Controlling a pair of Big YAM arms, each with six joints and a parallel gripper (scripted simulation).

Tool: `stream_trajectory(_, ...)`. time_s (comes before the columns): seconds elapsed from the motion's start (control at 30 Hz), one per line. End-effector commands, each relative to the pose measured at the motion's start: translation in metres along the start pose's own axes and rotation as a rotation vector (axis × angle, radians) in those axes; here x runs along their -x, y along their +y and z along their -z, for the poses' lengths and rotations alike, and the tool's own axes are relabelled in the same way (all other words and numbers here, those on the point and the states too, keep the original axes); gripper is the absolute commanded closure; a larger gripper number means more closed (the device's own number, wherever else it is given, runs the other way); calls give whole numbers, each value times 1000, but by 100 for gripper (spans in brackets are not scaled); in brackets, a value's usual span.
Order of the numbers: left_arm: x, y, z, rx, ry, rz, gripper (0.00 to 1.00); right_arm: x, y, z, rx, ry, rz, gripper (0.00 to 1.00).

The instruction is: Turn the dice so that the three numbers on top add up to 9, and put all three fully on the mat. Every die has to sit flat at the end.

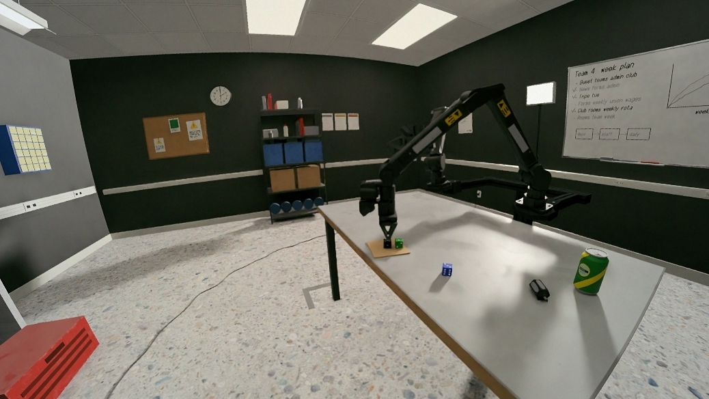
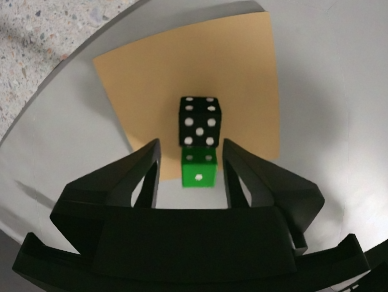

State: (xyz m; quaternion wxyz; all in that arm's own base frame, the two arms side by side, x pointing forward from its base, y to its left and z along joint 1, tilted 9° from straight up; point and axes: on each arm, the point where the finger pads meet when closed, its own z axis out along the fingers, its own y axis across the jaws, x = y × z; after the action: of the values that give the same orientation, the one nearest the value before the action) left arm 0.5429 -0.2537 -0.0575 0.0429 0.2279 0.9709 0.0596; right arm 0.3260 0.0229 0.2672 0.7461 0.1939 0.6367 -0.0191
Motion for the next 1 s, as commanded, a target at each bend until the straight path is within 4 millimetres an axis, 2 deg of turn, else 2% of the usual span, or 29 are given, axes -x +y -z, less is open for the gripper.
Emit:
stream_trajectory(0.0, 29, -8, 55, -5, -80, 4, 55, 3, 1, -1, 1, -5, -5, 0)
stream_trajectory(0.13, 28, -8, 72, -5, -79, 4, 55, 3, 1, -1, 1, -5, -5, 0)
stream_trajectory(0.23, 25, -8, 73, -5, -74, 3, 55, 3, 1, -1, 1, -5, -5, 0)
stream_trajectory(0.27, -2, -13, 35, -1, 15, -9, 55, 3, 1, -1, 1, -5, -5, 0)
stream_trajectory(0.43, 4, -13, 42, -2, 0, -9, 55, 3, 1, -1, 1, -5, -5, 0)
stream_trajectory(0.47, 9, -11, 55, -3, -27, -5, 0, 3, 1, -1, 1, -5, -5, 0)
stream_trajectory(0.5, 12, -10, 65, -4, -45, -3, 0, 3, 1, -1, 1, -5, -5, 0)
stream_trajectory(0.57, 16, -9, 71, -4, -58, -1, 0, 3, 1, -1, 1, -5, -5, 0)
stream_trajectory(0.67, 13, -11, 59, -3, -38, -4, 0, 3, 1, -1, 1, -5, -5, 0)
stream_trajectory(0.97, 13, -11, 59, -3, -38, -4, 0, 3, 1, -1, 1, -5, -5, 0)
